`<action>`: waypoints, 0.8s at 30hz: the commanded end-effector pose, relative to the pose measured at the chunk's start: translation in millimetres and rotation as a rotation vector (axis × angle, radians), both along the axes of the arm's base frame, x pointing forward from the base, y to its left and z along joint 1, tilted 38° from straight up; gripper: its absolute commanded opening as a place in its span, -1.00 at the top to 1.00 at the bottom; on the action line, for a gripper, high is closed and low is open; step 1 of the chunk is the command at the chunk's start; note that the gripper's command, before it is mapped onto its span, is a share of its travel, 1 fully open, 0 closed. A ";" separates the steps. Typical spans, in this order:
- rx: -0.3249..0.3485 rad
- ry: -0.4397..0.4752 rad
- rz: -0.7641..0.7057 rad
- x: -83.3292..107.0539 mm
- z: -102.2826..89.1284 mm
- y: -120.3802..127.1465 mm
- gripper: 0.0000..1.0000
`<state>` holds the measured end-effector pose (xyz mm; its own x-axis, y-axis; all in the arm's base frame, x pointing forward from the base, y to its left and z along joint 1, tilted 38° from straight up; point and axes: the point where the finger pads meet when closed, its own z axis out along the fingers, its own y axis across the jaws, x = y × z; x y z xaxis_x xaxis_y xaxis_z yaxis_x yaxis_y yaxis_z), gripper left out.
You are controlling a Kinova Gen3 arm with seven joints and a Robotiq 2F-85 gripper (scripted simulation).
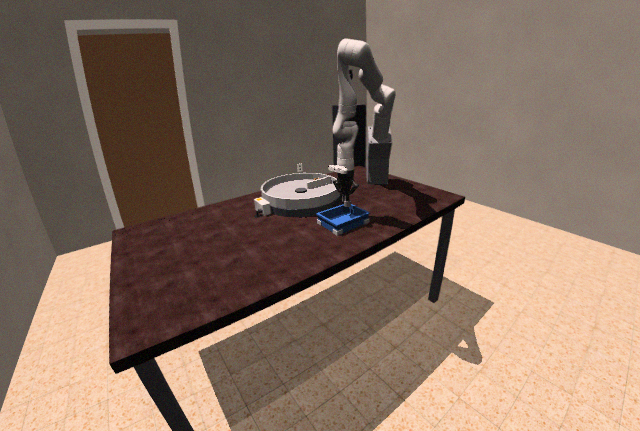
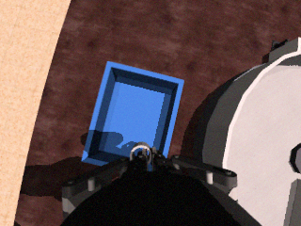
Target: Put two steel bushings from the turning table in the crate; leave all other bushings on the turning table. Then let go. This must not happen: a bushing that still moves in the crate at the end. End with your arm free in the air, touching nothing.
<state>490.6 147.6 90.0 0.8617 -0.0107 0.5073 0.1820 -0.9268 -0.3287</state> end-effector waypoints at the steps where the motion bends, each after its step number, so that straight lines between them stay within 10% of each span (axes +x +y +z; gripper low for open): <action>1: 0.008 -0.010 0.015 2.3 -1.0 7.9 1.00; 24: 0.008 -0.010 0.015 2.3 -1.0 7.9 1.00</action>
